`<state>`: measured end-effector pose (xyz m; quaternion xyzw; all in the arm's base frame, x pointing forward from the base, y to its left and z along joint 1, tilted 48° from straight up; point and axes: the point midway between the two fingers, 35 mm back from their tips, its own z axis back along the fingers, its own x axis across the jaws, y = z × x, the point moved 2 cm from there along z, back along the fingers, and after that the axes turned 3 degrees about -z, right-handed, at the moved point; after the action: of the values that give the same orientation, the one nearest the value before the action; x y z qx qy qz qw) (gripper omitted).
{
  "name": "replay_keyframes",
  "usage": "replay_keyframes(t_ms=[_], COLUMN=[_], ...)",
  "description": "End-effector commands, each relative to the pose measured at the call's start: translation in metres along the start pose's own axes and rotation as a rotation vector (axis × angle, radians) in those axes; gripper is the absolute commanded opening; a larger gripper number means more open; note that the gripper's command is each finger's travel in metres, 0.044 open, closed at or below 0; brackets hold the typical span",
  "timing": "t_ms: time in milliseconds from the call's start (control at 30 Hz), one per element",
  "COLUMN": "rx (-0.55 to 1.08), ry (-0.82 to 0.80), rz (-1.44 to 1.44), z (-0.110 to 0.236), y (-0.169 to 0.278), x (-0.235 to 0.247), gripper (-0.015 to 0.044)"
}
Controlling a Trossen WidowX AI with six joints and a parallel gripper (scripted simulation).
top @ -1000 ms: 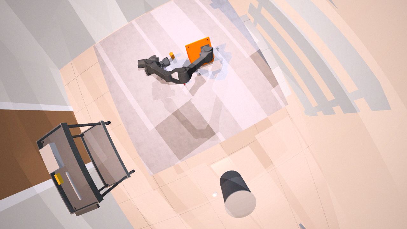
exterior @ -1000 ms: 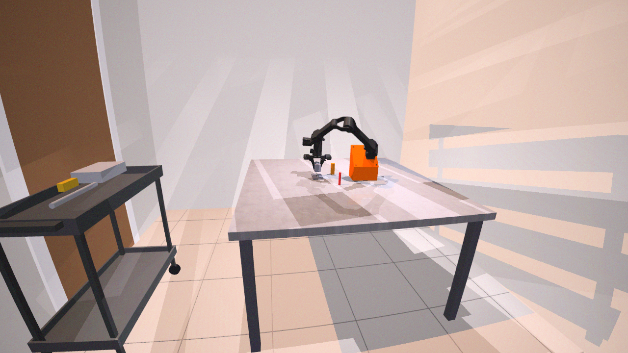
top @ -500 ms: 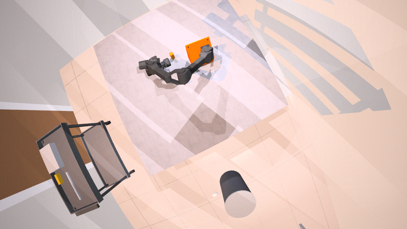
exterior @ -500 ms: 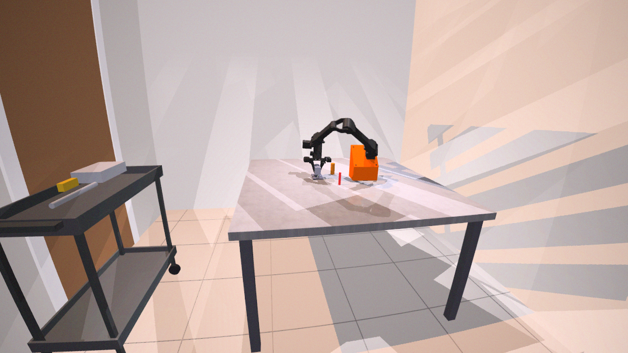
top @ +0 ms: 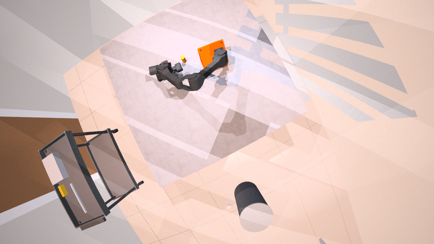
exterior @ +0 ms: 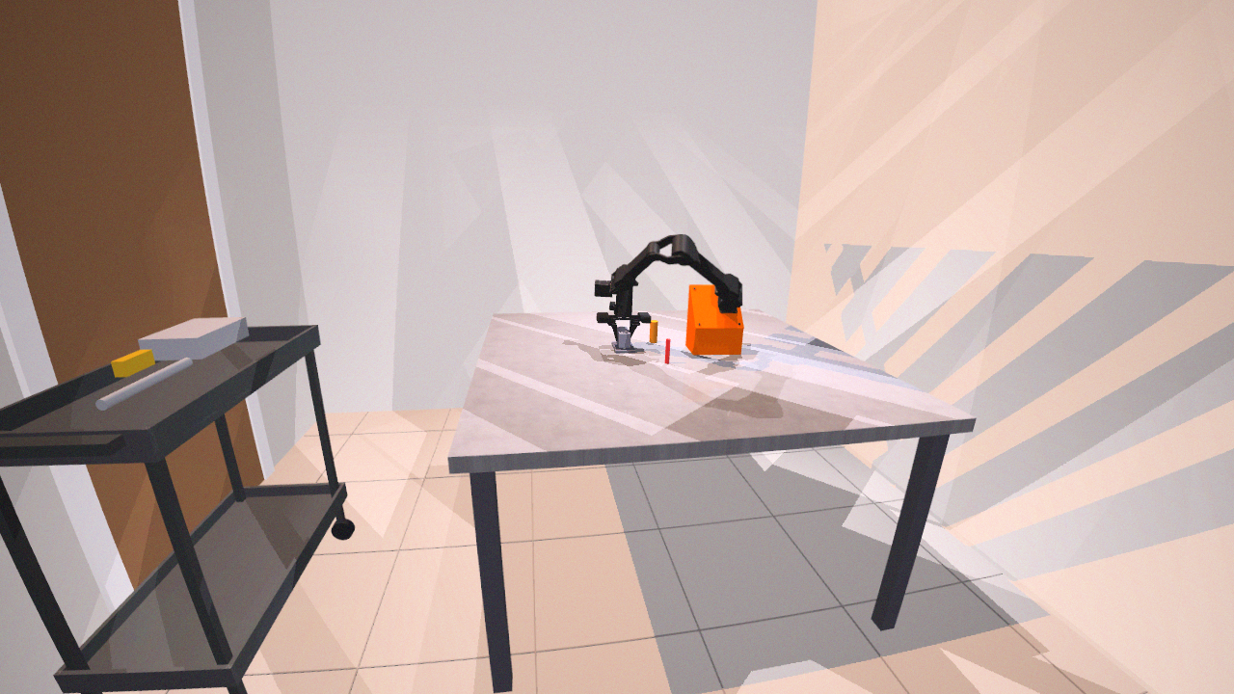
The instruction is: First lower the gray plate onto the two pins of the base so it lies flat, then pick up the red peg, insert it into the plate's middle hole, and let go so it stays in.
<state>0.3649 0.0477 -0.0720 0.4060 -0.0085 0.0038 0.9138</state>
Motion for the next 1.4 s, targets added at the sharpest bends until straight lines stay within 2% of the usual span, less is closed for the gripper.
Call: replay_keyframes(t_ms=[0, 33, 600, 767, 933, 1000, 1367], rx=[0.0, 0.0, 0.0, -0.003, -0.007, -0.003, -0.003], ry=[0.0, 0.0, 0.0, 0.0, 0.006, 0.008, 0.008], rz=[0.002, 0.002, 0.002, 0.001, -0.008, -0.009, 0.009], z=[0.0, 0.0, 0.0, 0.01, 0.093, 0.116, 0.12], y=[0.0, 0.0, 0.0, -0.001, -0.003, -0.002, 0.004], x=[0.0, 0.0, 0.0, 0.002, 0.005, 0.002, 0.001], gripper=[0.0, 0.0, 0.044, 0.044, 0.044, 0.044, 0.044])
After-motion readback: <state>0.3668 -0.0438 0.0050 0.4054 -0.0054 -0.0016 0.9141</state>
